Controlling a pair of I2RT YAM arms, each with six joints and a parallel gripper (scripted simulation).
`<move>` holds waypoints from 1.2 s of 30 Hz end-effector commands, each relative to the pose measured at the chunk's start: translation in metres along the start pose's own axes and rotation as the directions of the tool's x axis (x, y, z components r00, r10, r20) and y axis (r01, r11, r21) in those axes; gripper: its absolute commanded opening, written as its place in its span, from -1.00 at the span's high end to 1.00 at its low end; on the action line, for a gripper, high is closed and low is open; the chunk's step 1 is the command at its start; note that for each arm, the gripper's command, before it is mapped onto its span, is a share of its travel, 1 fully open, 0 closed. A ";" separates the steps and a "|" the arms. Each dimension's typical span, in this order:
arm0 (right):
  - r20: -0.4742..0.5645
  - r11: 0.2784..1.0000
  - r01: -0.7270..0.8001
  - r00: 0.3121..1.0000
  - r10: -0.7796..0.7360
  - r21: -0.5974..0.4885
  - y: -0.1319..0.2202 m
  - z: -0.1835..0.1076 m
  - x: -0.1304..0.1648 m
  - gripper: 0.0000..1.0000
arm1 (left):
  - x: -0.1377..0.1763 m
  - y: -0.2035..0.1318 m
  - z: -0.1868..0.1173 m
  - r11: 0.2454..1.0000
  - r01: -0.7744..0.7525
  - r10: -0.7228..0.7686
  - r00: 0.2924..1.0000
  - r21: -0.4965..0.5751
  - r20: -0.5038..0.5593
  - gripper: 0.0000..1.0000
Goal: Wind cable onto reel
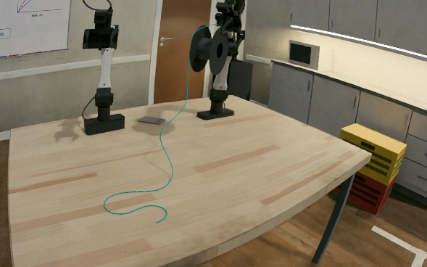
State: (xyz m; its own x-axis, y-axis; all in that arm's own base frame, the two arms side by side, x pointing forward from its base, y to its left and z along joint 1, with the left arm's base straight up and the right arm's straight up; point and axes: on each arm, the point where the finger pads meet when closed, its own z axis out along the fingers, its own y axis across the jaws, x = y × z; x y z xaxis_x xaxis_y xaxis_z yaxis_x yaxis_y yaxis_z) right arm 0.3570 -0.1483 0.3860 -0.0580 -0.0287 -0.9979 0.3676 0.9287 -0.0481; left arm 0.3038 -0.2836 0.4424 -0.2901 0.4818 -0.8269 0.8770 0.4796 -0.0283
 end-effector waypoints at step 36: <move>0.030 0.596 0.564 0.740 -0.672 -0.572 0.078 0.038 0.153 -0.60 | -0.020 -0.004 -0.008 1.000 -0.021 0.021 0.997 -0.001 0.076 1.00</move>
State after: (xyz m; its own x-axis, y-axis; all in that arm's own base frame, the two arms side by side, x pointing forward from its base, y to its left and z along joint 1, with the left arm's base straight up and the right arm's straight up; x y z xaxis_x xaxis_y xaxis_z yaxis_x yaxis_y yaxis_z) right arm 0.4119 -0.1054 0.2502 -0.2943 -0.5698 -0.7673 -0.2220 0.8216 -0.5250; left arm 0.3038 -0.2836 0.4424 -0.2900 0.4817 -0.8269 0.8771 0.4795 -0.0283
